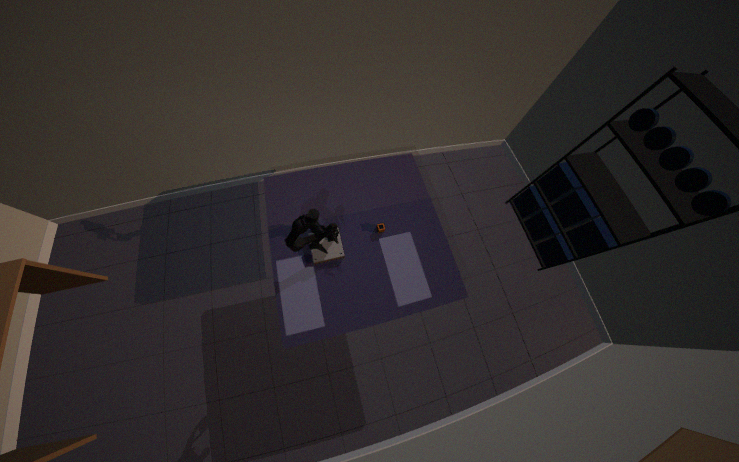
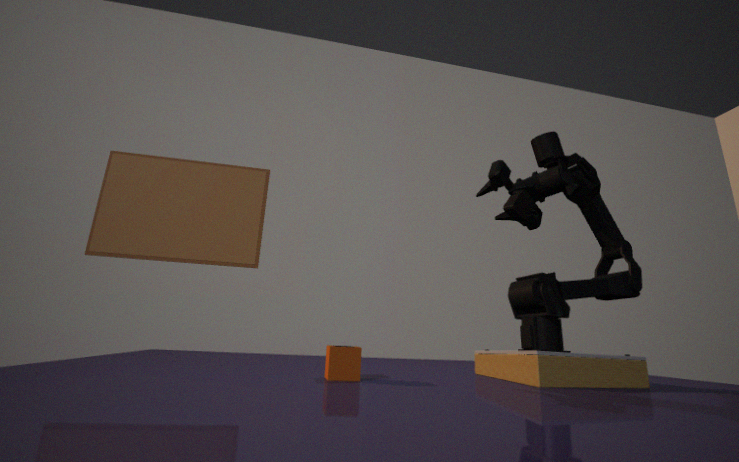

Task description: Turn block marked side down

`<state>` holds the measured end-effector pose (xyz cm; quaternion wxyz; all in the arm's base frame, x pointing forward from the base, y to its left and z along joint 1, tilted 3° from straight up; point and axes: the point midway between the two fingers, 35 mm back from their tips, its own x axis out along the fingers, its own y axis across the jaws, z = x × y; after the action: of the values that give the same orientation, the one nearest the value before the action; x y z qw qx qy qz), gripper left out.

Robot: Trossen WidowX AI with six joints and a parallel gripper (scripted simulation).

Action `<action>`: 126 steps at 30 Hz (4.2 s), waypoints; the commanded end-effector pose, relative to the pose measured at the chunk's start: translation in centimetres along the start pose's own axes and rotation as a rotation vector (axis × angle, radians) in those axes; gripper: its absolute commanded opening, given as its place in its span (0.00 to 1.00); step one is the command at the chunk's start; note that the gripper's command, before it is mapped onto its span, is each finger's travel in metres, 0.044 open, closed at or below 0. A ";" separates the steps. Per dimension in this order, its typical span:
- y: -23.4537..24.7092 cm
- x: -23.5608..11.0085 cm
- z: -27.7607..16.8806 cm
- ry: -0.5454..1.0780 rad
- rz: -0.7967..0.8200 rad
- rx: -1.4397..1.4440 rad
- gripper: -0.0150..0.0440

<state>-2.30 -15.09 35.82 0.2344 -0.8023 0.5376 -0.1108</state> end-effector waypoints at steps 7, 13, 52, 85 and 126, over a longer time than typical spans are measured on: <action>-7.5 1.0 2.6 -0.176 -0.028 0.177 1.00; -13.9 2.3 7.6 -0.374 0.066 0.399 1.00; -22.3 6.0 44.0 -0.450 1.511 1.213 1.00; -18.7 6.5 49.7 -0.450 1.511 1.213 1.00; -20.1 6.2 47.3 -0.452 1.509 1.215 0.25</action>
<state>36.66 -2.32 3.88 0.7083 0.0024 0.7052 -0.0319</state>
